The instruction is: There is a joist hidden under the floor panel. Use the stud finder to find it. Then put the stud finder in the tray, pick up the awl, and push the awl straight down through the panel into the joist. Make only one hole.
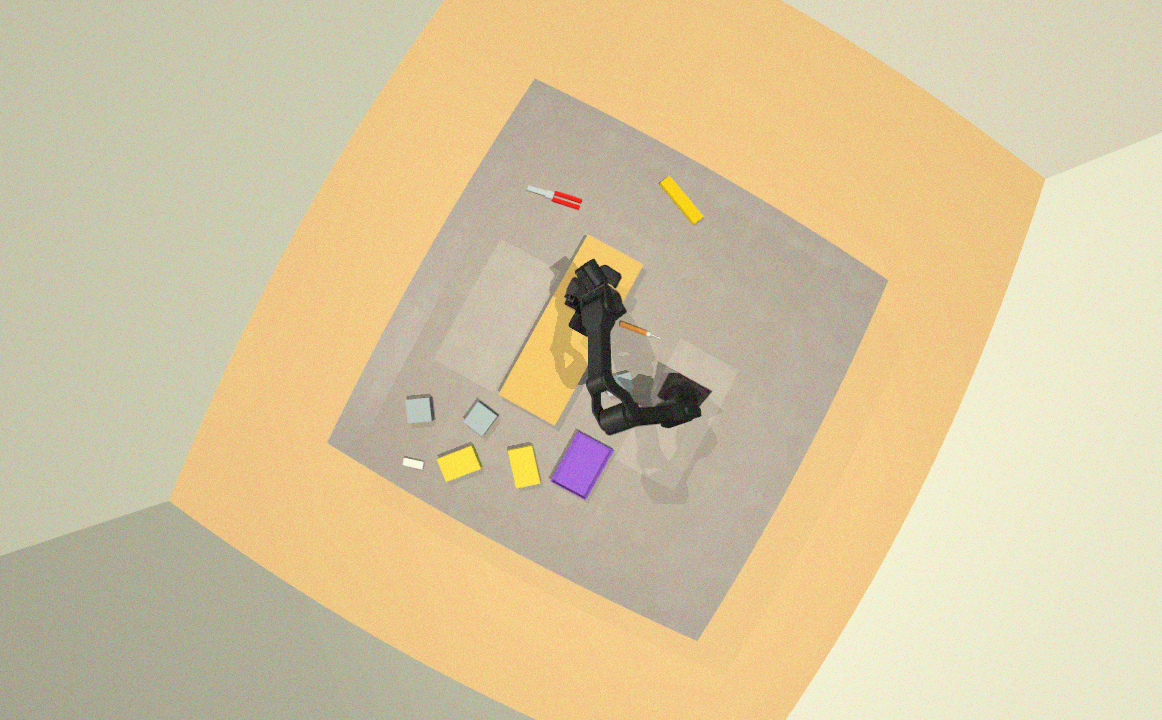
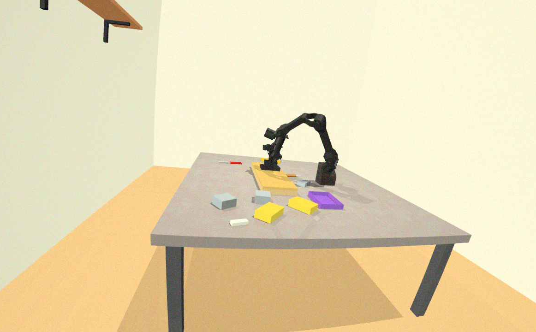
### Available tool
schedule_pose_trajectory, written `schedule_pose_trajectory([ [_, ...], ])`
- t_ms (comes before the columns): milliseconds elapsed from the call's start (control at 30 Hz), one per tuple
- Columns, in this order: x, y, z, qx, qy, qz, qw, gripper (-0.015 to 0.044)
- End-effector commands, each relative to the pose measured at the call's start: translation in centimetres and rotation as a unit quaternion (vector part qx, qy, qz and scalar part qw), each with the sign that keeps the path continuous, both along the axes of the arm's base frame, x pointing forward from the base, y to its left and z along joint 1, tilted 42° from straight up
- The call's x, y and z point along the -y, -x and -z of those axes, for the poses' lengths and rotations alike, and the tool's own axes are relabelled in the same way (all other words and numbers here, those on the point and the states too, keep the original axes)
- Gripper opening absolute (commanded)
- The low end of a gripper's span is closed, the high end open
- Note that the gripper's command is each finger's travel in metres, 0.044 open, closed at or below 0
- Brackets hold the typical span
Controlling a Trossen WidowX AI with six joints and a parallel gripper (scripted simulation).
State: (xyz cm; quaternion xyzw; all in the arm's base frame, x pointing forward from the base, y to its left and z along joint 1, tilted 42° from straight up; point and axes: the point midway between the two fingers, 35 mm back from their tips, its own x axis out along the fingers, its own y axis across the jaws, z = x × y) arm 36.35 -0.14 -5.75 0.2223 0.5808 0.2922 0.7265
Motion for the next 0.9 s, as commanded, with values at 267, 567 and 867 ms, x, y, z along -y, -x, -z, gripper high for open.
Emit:
schedule_pose_trajectory([
  [267,1.9,-0.3,1.7,0.0,0.004,0.0,1.0,0.0],
  [567,3.2,-0.6,2.8,0.0,0.005,0.0,1.0,0.0],
  [867,4.5,-0.9,3.9,0.0,0.005,0.0,1.0,0.0],
])
